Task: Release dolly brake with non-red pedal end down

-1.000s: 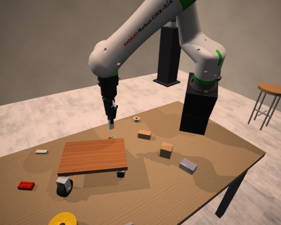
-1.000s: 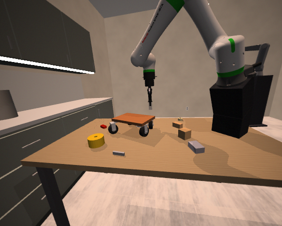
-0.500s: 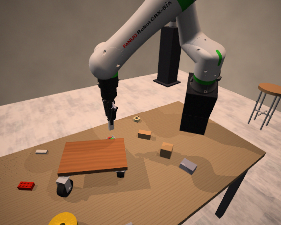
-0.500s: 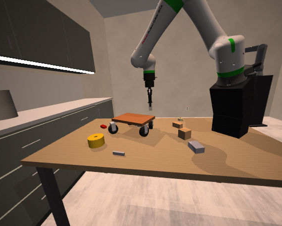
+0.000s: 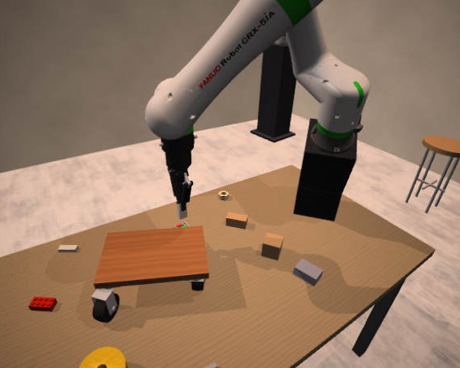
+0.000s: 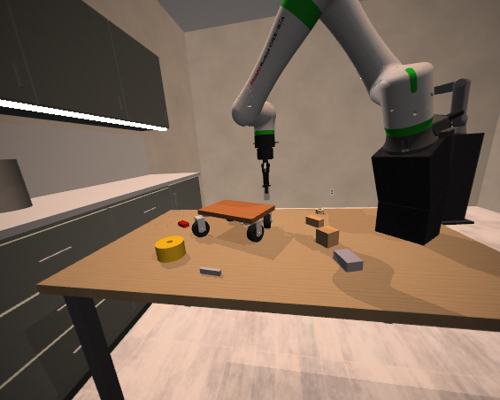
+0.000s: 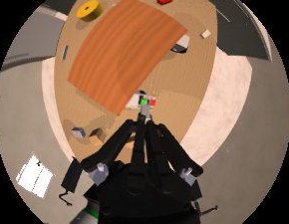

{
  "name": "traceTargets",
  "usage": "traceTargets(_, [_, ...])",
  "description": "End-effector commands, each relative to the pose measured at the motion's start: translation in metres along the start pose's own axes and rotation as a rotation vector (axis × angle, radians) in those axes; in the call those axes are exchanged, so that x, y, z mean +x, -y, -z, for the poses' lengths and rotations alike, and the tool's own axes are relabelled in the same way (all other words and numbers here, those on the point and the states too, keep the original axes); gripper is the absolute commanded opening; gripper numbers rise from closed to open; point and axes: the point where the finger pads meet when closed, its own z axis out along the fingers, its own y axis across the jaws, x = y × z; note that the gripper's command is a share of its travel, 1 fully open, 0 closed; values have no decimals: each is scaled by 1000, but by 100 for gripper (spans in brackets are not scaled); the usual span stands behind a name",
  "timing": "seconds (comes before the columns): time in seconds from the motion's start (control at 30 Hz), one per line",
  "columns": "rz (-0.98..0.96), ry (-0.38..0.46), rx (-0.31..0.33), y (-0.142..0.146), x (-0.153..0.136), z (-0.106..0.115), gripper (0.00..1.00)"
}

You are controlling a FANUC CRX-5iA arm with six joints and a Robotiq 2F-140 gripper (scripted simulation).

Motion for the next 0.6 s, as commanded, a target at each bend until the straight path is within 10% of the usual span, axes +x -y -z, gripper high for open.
traceTargets(0.0, [0,0,0,0,0,-7,0])
traceTargets(0.57, [0,0,0,0,1,-32,0])
